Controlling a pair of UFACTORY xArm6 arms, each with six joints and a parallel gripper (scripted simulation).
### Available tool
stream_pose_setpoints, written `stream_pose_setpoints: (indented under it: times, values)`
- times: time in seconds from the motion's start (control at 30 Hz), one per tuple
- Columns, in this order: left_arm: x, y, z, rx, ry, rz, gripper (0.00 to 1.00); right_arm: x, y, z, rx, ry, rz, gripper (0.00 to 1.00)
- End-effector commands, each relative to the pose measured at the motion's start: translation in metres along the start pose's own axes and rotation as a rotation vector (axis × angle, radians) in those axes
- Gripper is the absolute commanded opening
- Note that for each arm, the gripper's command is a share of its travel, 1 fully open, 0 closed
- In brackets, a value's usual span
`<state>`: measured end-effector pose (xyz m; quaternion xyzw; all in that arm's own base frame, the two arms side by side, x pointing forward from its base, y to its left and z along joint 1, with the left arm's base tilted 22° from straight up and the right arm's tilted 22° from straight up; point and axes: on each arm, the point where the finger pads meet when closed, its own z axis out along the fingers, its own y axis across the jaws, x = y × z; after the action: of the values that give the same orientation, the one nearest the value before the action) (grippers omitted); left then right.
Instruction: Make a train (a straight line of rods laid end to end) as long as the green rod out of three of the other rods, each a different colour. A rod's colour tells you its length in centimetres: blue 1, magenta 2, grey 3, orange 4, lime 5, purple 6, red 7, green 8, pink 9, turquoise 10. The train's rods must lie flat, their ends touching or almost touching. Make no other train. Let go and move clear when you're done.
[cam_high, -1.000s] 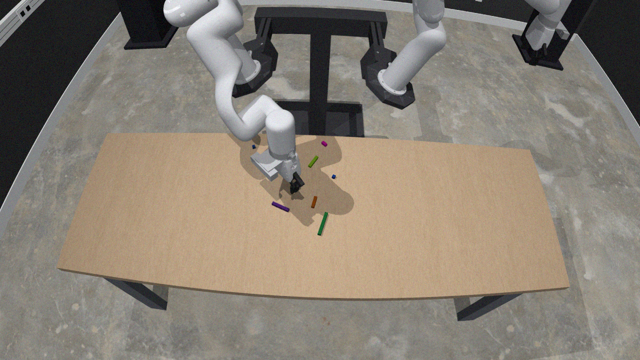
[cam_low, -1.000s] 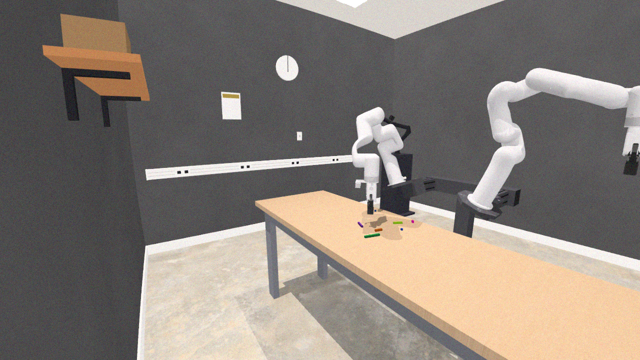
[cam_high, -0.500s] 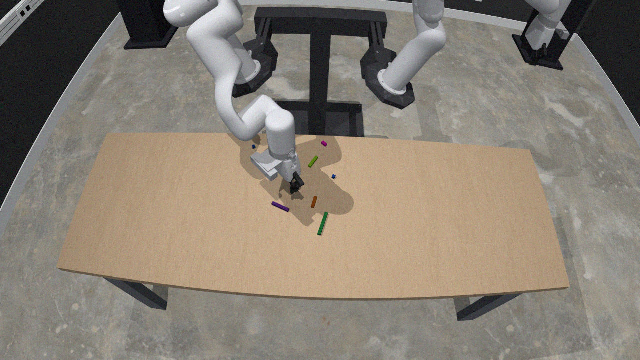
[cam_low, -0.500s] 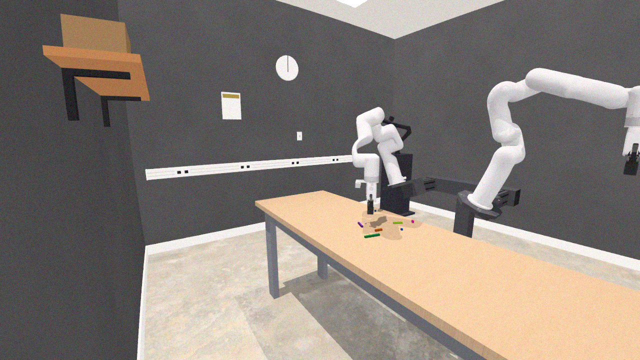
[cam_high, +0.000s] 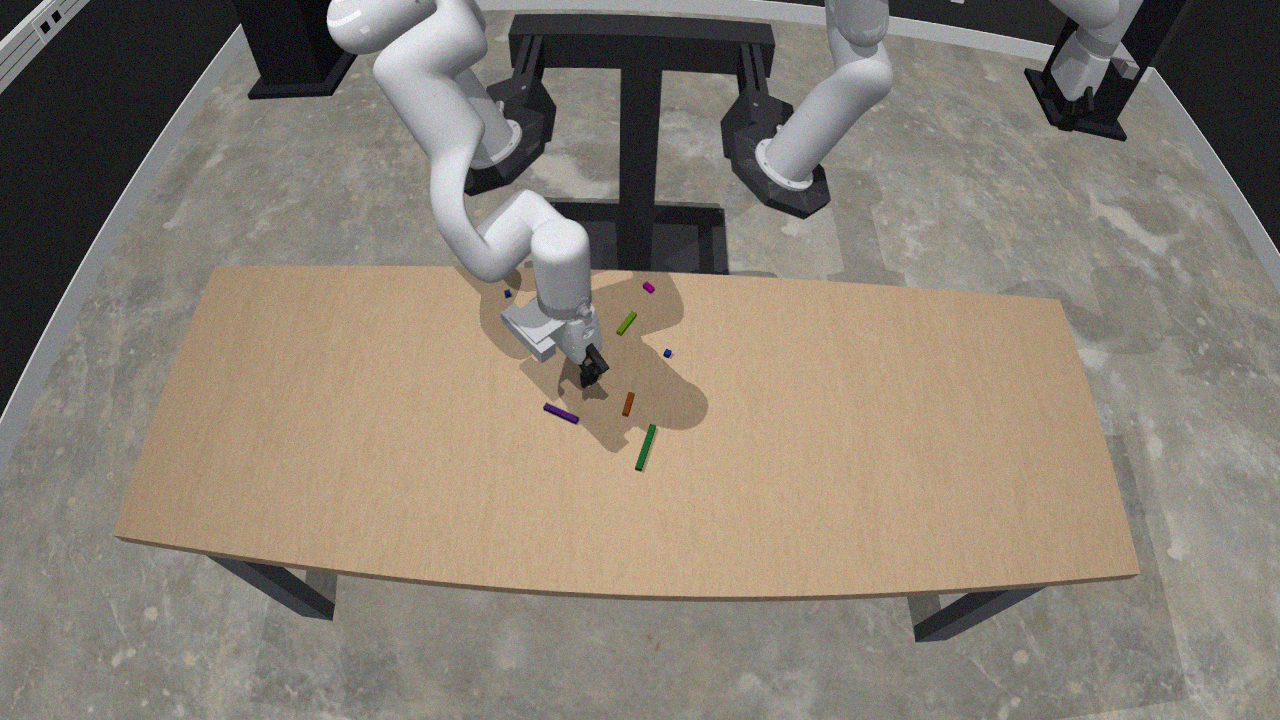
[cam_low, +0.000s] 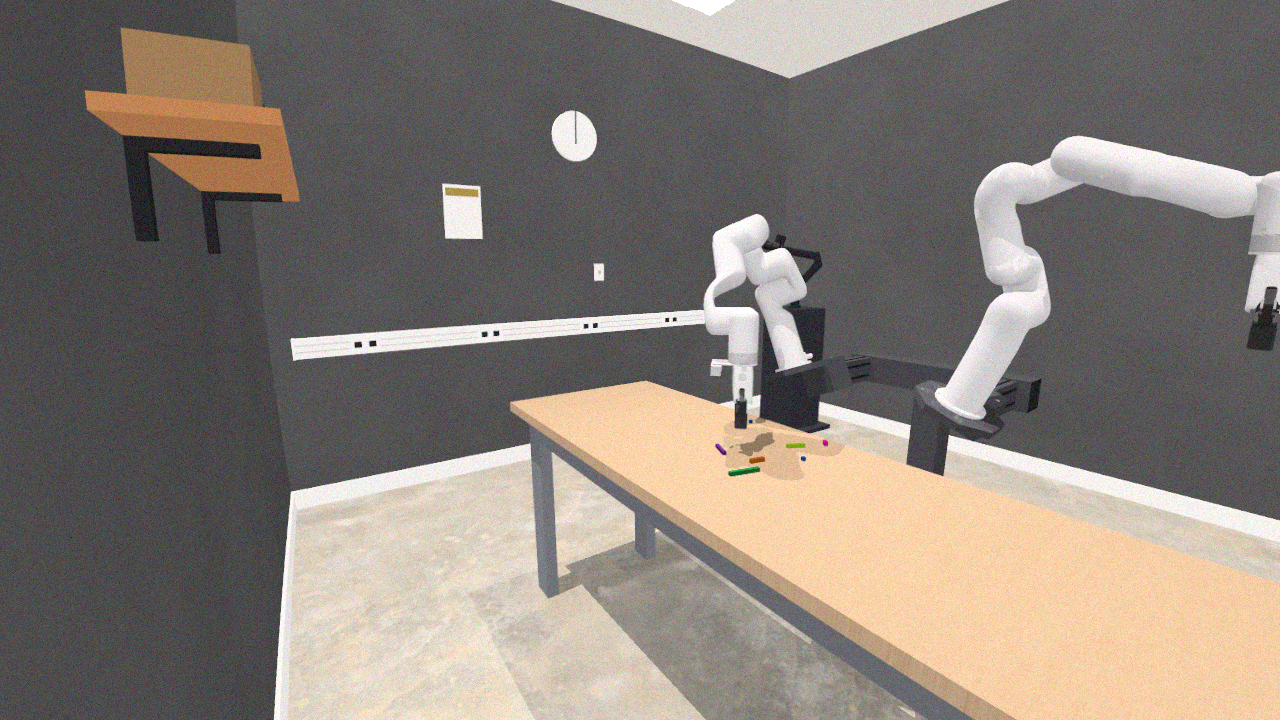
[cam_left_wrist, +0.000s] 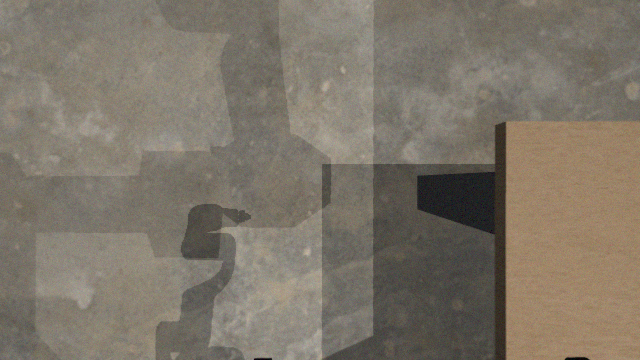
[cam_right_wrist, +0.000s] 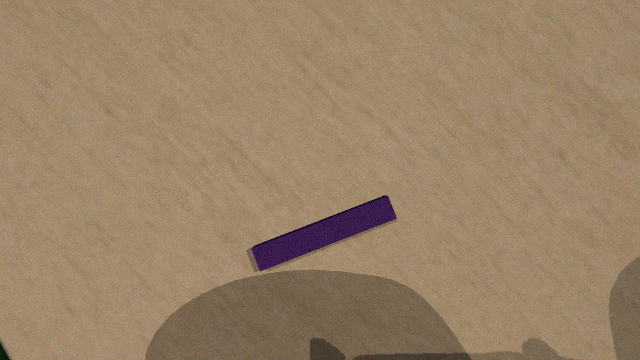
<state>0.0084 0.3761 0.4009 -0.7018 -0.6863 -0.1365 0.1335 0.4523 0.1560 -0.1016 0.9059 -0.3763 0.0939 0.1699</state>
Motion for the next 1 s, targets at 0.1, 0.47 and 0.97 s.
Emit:
stream_pose_setpoints:
  times: [0.1, 0.47, 0.97]
  values:
    - [0.001, 0.0, -0.002, 0.0, 0.005, 0.0, 1.0, 0.001, 0.0, -0.002, 0.005, 0.002, 0.035, 1.0]
    - [0.001, 0.0, -0.002, 0.0, 0.005, 0.0, 1.0, 0.001, 0.017, -0.002, 0.005, 0.006, 0.332, 1.0]
    - [0.001, 0.0, -0.002, 0.0, 0.005, 0.0, 1.0, -0.002, 0.045, -0.002, 0.007, 0.01, 0.824, 1.0]
